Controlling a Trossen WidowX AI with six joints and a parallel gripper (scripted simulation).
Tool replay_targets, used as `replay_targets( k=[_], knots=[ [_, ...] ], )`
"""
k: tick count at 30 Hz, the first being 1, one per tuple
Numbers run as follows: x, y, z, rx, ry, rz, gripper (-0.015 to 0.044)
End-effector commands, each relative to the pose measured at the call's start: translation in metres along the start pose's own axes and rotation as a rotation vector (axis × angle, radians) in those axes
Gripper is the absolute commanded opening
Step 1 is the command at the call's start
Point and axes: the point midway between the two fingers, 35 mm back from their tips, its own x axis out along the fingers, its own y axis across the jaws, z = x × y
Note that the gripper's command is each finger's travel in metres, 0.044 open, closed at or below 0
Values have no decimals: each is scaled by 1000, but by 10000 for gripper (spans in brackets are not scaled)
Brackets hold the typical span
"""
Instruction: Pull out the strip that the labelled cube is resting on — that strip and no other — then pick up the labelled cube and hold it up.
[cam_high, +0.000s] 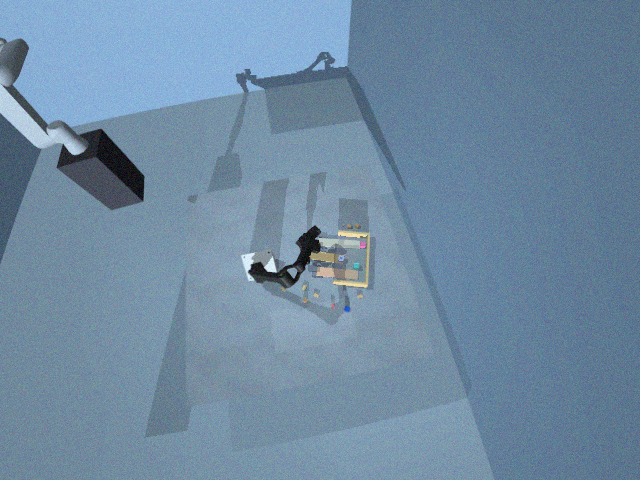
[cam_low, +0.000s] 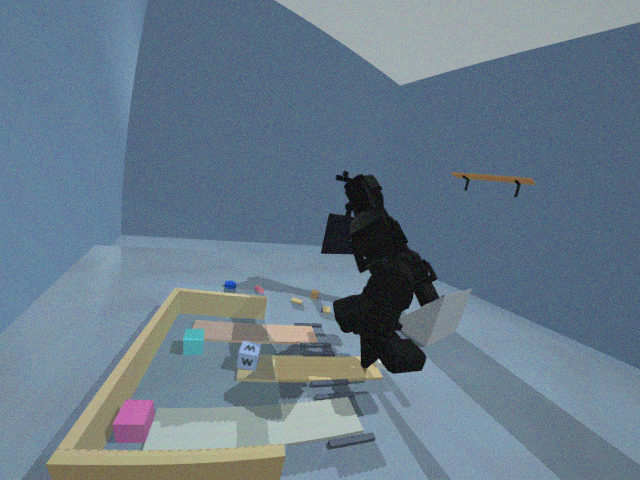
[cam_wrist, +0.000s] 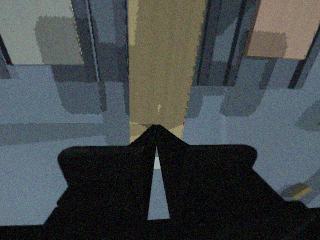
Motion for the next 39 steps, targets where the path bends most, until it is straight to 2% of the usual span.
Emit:
replay_targets(
  k=[1,39],
  knots=[
    [6,-2,-13,-7,27,-5,0],
    [4,0,-73,-9,29,-4,0]
  ],
)
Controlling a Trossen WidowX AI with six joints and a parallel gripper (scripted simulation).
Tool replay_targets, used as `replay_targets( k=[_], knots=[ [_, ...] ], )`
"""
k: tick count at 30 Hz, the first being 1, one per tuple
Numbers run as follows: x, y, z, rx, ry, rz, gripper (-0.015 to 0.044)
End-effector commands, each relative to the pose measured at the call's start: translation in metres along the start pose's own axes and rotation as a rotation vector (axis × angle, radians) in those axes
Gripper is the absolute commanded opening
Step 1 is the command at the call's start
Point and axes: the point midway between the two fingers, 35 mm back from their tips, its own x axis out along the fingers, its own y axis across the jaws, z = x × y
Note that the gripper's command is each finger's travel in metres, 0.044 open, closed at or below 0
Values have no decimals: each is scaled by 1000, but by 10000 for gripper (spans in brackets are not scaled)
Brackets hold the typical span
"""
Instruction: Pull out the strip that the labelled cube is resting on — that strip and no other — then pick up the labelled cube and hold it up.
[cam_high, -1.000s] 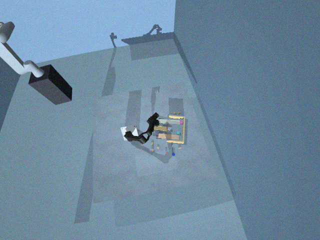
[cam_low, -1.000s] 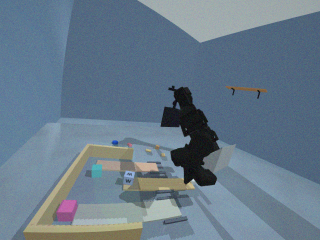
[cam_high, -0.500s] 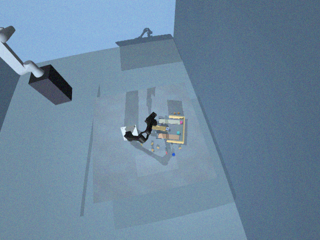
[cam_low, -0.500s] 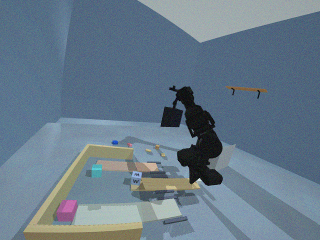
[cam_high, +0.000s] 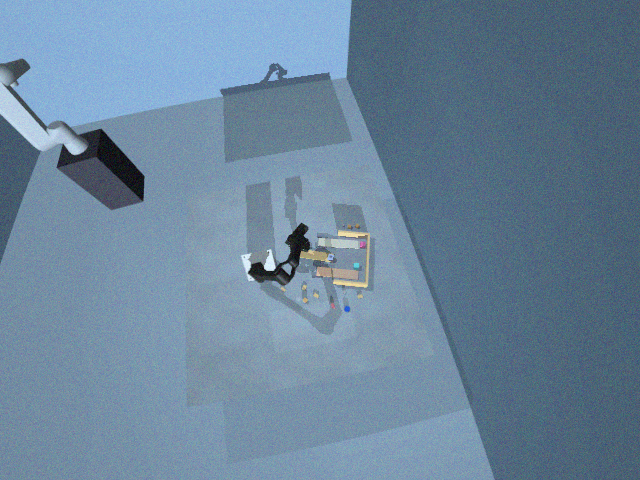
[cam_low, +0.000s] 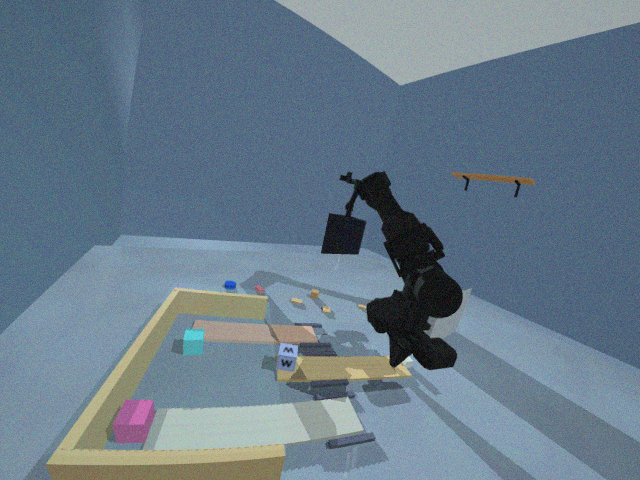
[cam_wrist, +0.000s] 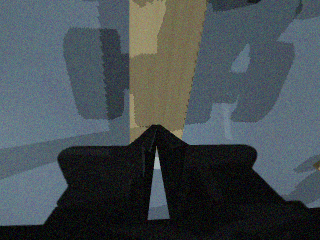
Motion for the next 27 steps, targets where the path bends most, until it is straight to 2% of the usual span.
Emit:
replay_targets(
  k=[1,13,18,22,27],
  knots=[
    [6,-4,-12,-5,25,-13,0],
    [5,-4,-25,-5,26,-13,0],
    [-40,2,-16,-5,26,-9,0],
    [-43,2,-16,-5,27,-10,0],
    [-43,0,9,225,24,-14,131]
  ],
)
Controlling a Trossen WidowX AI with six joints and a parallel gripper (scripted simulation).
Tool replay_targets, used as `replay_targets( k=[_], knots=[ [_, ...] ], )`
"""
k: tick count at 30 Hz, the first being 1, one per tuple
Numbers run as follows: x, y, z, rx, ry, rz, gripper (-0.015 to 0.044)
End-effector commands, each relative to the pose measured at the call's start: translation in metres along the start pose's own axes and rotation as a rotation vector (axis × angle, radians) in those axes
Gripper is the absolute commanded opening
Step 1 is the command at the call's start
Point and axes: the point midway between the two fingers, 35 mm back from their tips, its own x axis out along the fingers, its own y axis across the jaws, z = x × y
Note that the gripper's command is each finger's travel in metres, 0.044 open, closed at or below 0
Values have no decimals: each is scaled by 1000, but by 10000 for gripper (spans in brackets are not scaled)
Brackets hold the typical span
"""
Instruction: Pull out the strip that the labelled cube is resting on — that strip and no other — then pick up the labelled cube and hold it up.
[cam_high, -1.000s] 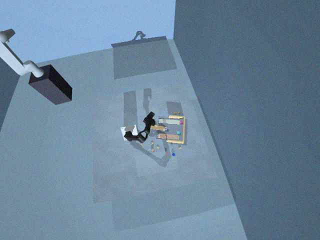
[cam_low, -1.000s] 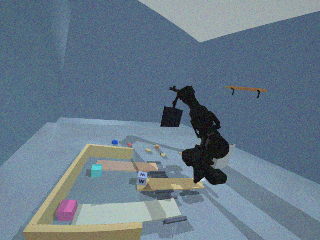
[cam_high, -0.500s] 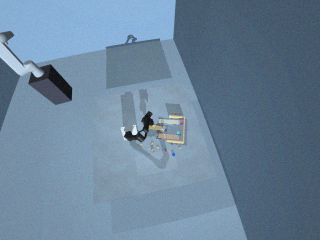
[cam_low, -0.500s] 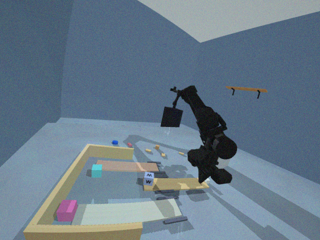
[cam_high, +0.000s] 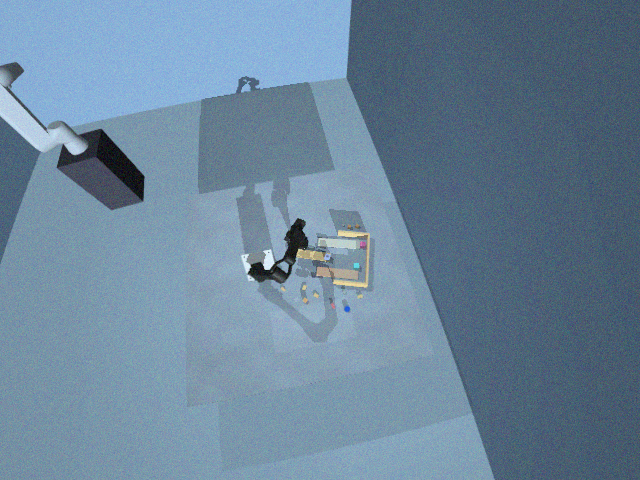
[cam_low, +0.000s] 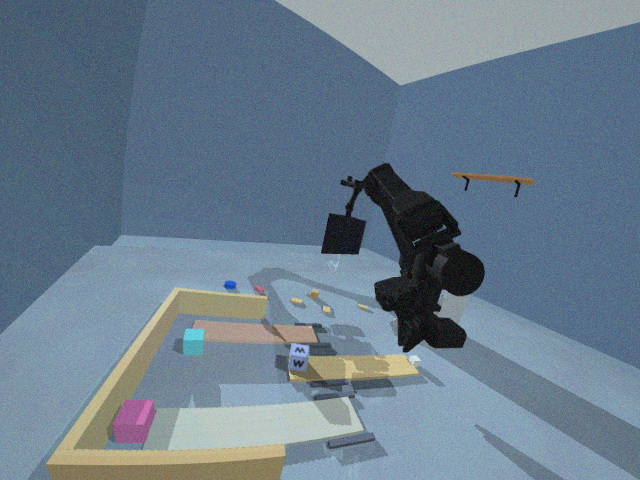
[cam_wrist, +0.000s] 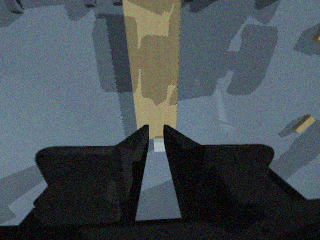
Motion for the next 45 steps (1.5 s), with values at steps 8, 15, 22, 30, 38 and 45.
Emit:
replay_targets(
  k=[8,15,22,30,38,45],
  knots=[
    [-5,1,42,112,-2,-2,341],
    [-8,3,69,113,-3,-2,440],
    [-12,3,97,114,-4,-2,440],
    [-17,3,128,115,-5,-2,440],
    [-20,3,160,116,-6,-2,440],
    [-22,2,188,117,-7,-2,440]
  ],
)
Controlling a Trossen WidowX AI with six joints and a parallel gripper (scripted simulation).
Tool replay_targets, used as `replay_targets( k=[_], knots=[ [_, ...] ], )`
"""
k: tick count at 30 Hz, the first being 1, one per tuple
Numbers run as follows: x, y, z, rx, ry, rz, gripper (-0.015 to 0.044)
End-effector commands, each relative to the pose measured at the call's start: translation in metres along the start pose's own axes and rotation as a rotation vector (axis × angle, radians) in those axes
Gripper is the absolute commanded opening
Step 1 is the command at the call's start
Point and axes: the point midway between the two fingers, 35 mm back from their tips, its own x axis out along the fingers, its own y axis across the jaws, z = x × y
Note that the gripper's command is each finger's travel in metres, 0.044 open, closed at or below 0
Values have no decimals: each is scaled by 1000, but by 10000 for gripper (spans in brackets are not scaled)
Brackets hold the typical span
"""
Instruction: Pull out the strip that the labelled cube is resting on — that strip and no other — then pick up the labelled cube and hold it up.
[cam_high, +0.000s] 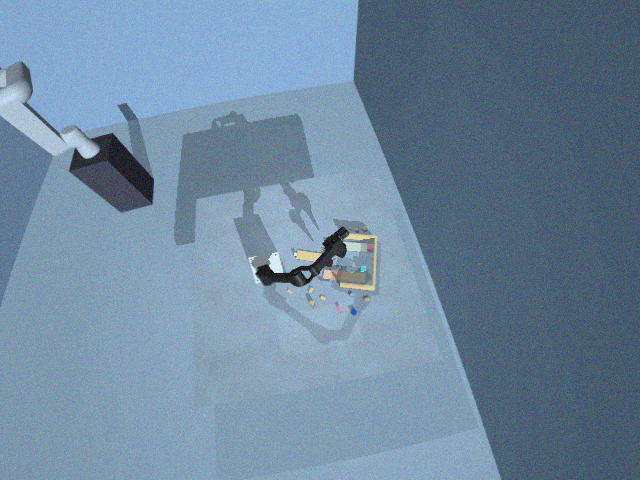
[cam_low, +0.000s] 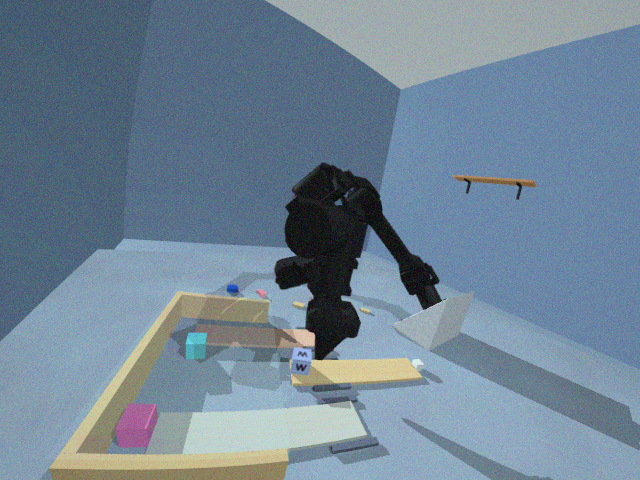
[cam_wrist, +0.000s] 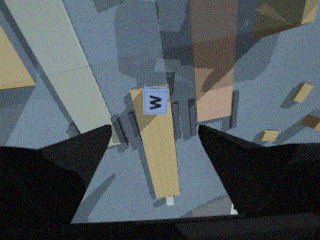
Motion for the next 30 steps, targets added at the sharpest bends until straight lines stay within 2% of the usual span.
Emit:
replay_targets(
  k=[1,3,10,30],
  knots=[
    [1,1,15,-3,0,-5,440],
    [1,1,19,-3,-1,-5,440],
    [10,1,20,-3,-1,-5,256],
    [42,1,20,-3,-2,-6,250]
  ],
)
